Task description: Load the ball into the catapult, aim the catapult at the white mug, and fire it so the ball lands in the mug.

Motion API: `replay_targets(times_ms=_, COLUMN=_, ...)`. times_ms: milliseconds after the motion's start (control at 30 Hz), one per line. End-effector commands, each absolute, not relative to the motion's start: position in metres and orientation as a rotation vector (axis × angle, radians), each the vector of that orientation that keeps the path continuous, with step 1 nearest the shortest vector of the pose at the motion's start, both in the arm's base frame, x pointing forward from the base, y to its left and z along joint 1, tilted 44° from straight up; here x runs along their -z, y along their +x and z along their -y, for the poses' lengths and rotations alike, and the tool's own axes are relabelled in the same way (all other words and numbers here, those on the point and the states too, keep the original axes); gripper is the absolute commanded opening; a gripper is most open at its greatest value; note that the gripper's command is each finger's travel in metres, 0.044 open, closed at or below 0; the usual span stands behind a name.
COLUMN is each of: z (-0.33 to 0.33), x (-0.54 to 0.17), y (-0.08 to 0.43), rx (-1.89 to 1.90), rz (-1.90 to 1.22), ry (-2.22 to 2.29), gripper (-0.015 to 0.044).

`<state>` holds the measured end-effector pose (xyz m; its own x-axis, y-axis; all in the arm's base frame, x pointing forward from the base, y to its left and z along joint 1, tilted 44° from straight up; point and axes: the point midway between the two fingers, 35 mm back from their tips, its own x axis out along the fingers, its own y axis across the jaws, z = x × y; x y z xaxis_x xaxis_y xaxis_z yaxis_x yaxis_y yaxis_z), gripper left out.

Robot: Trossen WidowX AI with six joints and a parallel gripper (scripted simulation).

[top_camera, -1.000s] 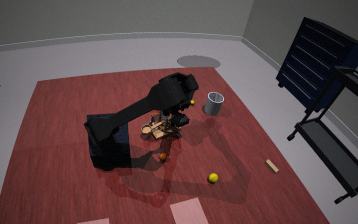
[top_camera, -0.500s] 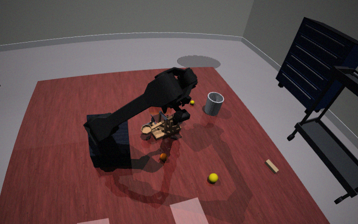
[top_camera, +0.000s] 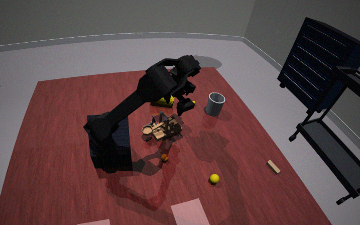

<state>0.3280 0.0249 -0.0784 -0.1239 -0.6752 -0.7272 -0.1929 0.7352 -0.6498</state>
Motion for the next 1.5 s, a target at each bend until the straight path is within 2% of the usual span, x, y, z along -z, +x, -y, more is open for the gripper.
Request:
replay_targets(times_ms=0, z=-0.004, x=0.099, y=0.323, rx=0.481, rz=-1.684, ry=-0.703, gripper=0.044)
replay_targets(times_ms=1300, z=0.04, x=0.144, y=0.314, rx=0.484, rz=-1.684, ry=-0.706, gripper=0.044)
replay_targets(times_ms=1467, z=0.037, x=0.142, y=0.315, rx=0.484, rz=-1.685, ry=-0.697, gripper=0.0309)
